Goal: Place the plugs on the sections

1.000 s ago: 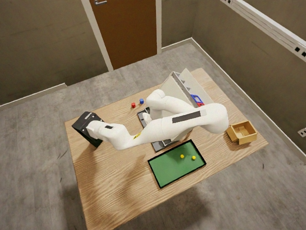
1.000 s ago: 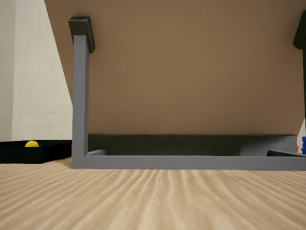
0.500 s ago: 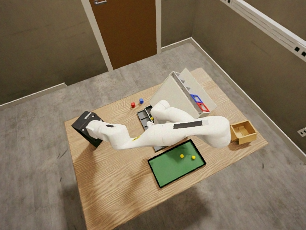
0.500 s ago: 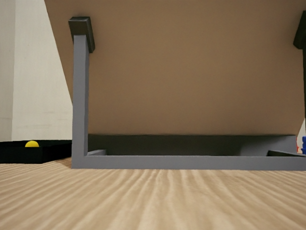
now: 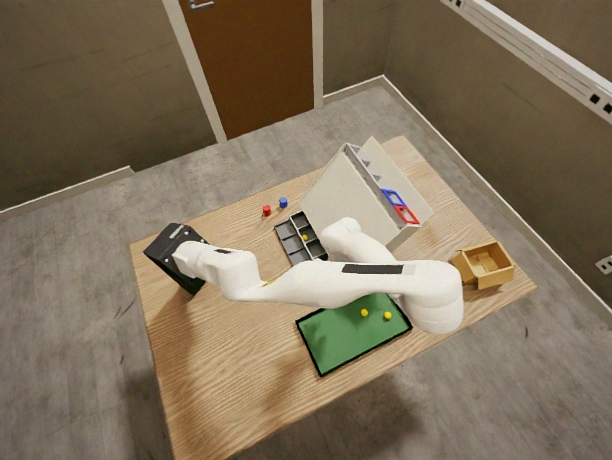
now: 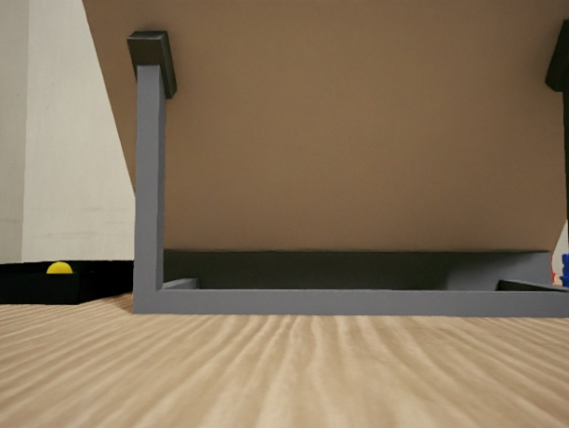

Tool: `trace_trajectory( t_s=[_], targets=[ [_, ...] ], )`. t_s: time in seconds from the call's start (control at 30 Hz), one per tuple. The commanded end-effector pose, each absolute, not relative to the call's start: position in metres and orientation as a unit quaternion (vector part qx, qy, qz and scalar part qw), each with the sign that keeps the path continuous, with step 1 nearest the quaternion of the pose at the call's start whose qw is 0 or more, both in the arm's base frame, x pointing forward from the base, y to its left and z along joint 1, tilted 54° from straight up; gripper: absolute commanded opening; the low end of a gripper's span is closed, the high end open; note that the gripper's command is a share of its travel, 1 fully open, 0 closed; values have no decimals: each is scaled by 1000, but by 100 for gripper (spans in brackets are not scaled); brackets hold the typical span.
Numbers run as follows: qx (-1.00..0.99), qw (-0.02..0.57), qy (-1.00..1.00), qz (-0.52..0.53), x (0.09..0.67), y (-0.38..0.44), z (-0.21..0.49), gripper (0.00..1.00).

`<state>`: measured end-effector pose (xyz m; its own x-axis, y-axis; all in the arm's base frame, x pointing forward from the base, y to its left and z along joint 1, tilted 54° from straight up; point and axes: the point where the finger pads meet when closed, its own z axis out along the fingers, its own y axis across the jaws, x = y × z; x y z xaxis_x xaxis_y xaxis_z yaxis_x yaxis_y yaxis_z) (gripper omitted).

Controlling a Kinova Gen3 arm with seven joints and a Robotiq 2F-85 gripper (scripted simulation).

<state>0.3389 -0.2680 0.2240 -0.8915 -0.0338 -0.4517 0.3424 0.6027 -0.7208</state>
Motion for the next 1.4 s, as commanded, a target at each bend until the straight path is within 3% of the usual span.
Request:
trace_trajectory(
  t_s=[0.0, 0.8, 0.83, 1.37],
  targets=[
    [85, 201, 883, -415, 365, -316, 266, 50],
    [83, 207, 886, -407, 376, -345, 294, 50],
    [82, 207, 886, -407, 397, -397, 253, 50],
    [82, 207, 886, -407, 409, -428, 230, 50]
  ],
)
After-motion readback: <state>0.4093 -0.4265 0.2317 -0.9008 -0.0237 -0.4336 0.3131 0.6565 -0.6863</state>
